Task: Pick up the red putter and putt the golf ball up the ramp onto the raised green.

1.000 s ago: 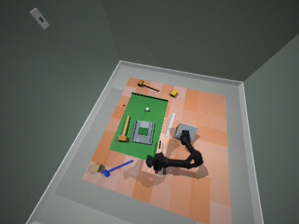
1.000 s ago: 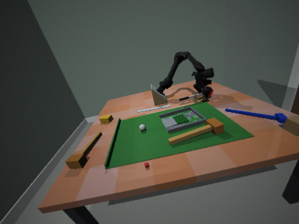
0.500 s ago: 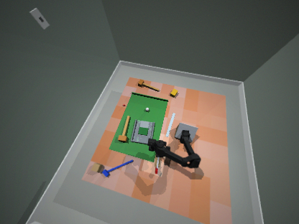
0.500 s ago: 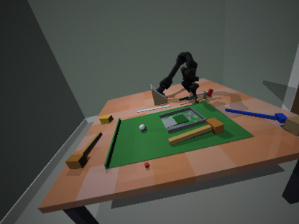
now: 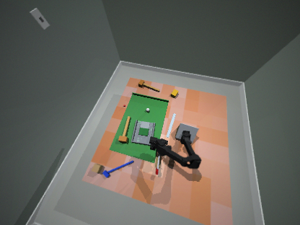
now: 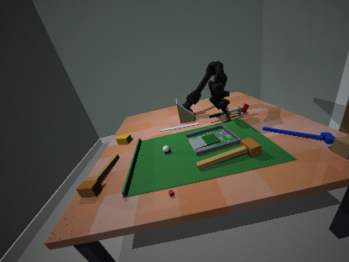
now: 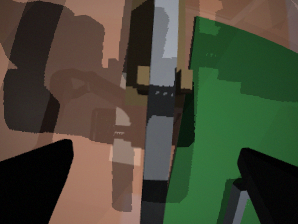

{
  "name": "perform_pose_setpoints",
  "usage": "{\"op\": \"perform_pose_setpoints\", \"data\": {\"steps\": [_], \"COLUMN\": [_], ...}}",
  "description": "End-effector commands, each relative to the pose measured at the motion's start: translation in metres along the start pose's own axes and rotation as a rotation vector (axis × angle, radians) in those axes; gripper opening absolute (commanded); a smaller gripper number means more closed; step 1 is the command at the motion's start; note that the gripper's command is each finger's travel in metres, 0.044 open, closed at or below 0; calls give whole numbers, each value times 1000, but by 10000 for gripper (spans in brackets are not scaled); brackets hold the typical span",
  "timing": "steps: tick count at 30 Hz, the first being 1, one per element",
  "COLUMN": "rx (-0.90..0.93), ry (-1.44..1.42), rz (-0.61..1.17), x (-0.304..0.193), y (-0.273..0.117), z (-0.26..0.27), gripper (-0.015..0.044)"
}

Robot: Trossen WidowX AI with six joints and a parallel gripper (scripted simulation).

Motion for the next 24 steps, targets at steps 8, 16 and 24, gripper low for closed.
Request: {"op": "perform_pose_setpoints", "data": {"steps": [8, 16, 24], "rx": [-6, -6, -6], "ry": [-3, -3, -3], "rz": [-5, -5, -5], "x": [-5, -7, -10], "y": [25, 30, 43], "z": [2, 2, 2], "gripper": [440, 440, 440]}}
Point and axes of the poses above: the point midway between the two fingers, 35 mm back from their tips, its own y axis out along the fingers, its own z axis across the jaws, x = y × z, the point moved 7 cm from there along -y, back along the fingers, and after that the axes turned 10 degrees about -y, right-handed, at the moved point
